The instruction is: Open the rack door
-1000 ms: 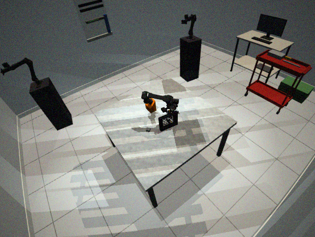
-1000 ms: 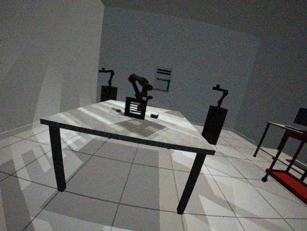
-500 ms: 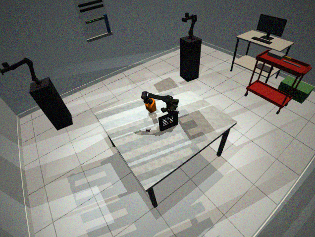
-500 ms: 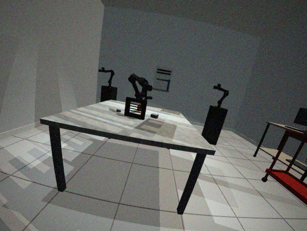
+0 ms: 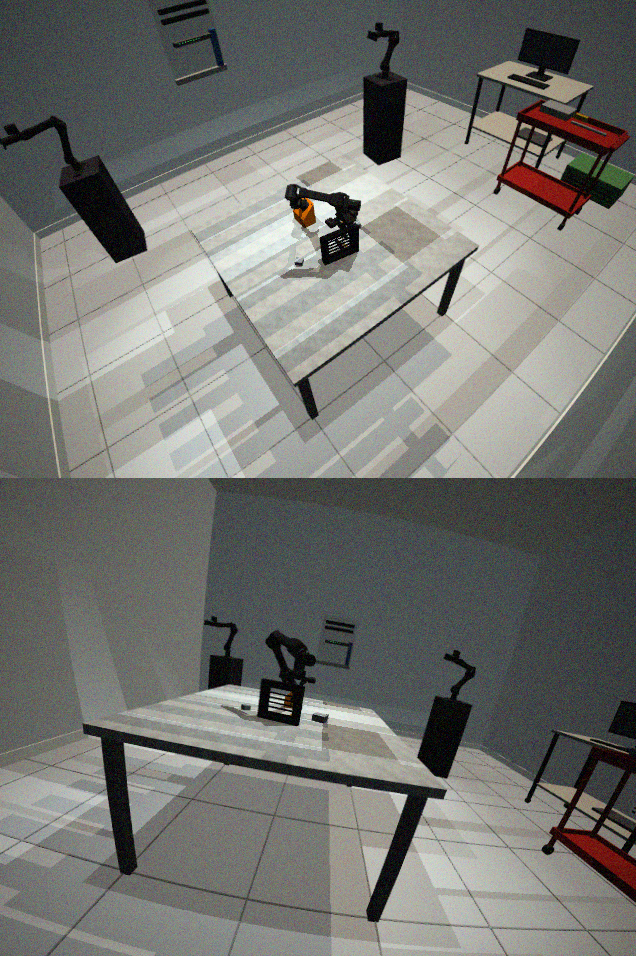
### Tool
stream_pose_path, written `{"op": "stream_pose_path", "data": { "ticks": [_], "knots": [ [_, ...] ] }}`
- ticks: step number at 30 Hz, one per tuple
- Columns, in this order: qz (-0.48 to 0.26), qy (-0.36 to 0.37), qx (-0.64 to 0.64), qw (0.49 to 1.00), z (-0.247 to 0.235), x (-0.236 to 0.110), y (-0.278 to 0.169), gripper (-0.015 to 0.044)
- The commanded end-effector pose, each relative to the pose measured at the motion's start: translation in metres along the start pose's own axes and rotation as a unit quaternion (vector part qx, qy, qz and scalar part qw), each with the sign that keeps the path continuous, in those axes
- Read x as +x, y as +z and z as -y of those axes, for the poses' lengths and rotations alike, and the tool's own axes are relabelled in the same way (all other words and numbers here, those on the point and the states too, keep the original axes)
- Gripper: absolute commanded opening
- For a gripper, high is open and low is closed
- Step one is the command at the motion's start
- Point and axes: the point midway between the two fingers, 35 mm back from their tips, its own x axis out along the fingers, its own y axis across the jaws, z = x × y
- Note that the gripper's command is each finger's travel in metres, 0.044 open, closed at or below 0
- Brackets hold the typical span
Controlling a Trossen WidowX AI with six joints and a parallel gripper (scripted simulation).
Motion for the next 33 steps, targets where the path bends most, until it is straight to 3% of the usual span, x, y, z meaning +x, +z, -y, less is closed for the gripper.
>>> {"op": "stream_pose_path", "data": {
  "ticks": [1,8,16,24,33],
  "knots": [
    [0.000,0.000,-0.075,0.997,0.0001,0.0007,-0.0006,0.0017],
    [0.000,0.000,-0.245,0.970,0.0001,0.0007,-0.0006,0.0017],
    [0.000,0.000,-0.430,0.903,0.0001,0.0007,-0.0007,0.0017],
    [0.000,0.000,-0.598,0.801,0.0001,0.0007,-0.0007,0.0017],
    [0.000,0.000,-0.760,0.650,0.0001,0.0007,-0.0007,0.0017]
  ]
}}
